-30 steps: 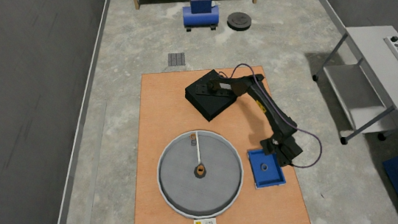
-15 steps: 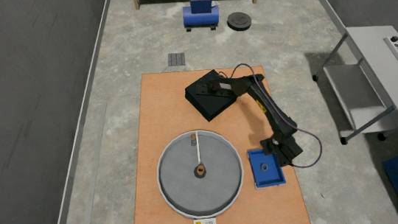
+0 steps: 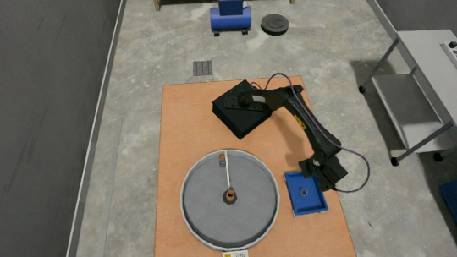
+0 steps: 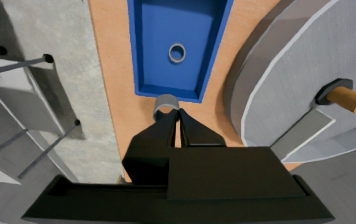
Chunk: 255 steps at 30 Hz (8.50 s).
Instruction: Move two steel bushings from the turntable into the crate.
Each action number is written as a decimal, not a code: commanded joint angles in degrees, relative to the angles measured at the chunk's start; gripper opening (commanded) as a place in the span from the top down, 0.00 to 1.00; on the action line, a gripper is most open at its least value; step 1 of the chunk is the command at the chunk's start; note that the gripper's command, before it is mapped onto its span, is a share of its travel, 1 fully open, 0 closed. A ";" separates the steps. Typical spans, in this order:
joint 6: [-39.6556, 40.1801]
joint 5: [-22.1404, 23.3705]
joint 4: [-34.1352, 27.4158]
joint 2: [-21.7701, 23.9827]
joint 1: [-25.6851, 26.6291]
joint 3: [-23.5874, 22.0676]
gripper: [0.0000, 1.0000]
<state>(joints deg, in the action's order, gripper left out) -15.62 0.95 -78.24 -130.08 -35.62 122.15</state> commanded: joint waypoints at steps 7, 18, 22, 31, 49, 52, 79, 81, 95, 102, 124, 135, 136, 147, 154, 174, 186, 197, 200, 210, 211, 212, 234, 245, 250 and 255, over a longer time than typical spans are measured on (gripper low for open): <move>-0.41 -0.79 1.49 0.89 -0.32 1.05 1.00; -0.53 -0.79 10.38 -1.09 -0.71 -9.61 1.00; -0.58 -0.78 14.84 -2.13 -0.77 -13.02 1.00; -0.57 -0.78 17.78 -1.18 -0.80 -14.45 1.00; -0.55 -0.80 17.79 -1.19 -0.80 -14.52 1.00; -0.55 -0.80 17.79 -1.19 -0.80 -14.52 1.00; -0.76 -0.81 19.06 -0.30 -0.67 -14.24 1.00; -0.75 -0.81 18.87 -0.32 -0.67 -14.23 1.00; -0.75 -0.81 18.72 -0.33 -0.67 -14.23 1.00; -0.75 -0.81 18.72 -0.33 -0.67 -14.23 1.00; -0.19 -0.84 17.80 -1.87 0.03 -12.57 1.00; -0.19 -0.84 17.80 -1.87 0.03 -12.56 1.00; -0.19 -0.84 17.80 -1.87 0.03 -12.56 1.00; -0.19 -0.84 17.80 -1.87 0.03 -12.56 1.00; -0.19 -0.84 17.81 -1.88 0.03 -12.56 1.00; -0.01 -0.82 21.14 -4.76 0.24 -16.35 1.00; 0.09 -0.81 23.88 -6.35 0.40 -17.31 1.00; 0.09 -0.83 24.73 -5.94 0.42 -16.99 1.00; 0.09 -0.82 24.75 -5.97 0.42 -17.01 1.00; 0.09 -0.82 24.56 -5.97 0.42 -17.02 1.00; 0.09 -0.82 24.56 -5.97 0.42 -17.02 1.00; 0.09 -0.82 24.56 -5.97 0.42 -17.02 1.00; 0.10 -0.82 24.66 -5.91 0.42 -17.25 1.00; 0.19 -0.86 26.65 -3.97 0.53 -18.62 1.00; 0.19 -0.85 26.59 -4.01 0.53 -18.55 1.00; 0.20 -0.85 26.38 -4.03 0.53 -18.55 1.00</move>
<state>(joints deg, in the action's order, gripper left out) -15.81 0.91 -52.47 -136.38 -35.97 102.63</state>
